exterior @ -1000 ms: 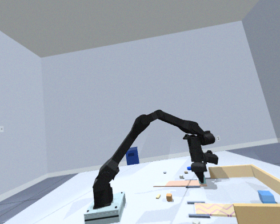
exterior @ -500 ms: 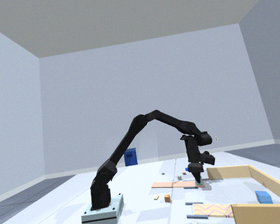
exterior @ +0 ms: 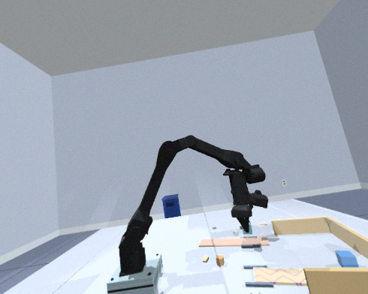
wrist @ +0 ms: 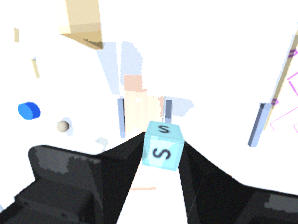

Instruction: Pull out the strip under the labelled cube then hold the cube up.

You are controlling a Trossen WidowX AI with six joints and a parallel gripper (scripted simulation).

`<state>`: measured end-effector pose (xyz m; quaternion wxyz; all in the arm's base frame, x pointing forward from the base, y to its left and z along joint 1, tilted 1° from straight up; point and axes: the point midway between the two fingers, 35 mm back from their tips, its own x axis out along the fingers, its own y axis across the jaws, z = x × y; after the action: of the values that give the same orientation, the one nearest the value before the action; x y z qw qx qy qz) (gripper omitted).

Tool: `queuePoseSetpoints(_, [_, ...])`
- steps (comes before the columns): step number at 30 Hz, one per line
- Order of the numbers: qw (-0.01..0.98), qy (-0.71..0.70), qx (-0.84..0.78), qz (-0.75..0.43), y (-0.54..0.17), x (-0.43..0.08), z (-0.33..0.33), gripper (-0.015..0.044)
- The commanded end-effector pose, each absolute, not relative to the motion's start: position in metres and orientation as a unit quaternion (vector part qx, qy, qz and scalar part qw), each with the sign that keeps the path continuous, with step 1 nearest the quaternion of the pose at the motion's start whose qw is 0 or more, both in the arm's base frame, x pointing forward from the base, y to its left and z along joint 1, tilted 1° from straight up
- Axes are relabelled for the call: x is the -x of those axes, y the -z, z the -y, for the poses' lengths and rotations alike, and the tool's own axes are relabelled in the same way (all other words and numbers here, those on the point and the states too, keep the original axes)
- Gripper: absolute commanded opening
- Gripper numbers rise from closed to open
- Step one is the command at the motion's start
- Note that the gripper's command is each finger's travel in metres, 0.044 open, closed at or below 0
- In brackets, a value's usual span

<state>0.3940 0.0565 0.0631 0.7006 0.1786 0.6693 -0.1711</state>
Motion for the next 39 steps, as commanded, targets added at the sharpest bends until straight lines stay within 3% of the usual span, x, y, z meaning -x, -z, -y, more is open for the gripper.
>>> queuePoseSetpoints(1, [0.702,0.168,-0.178,-0.669,-0.066,-0.389,-0.056,0.0000])
queuePoseSetpoints(27, [0.699,0.169,-0.177,-0.672,-0.060,-0.303,-0.044,0.0000])
queuePoseSetpoints(39, [0.699,0.169,-0.177,-0.672,-0.096,-0.299,-0.043,0.0000])
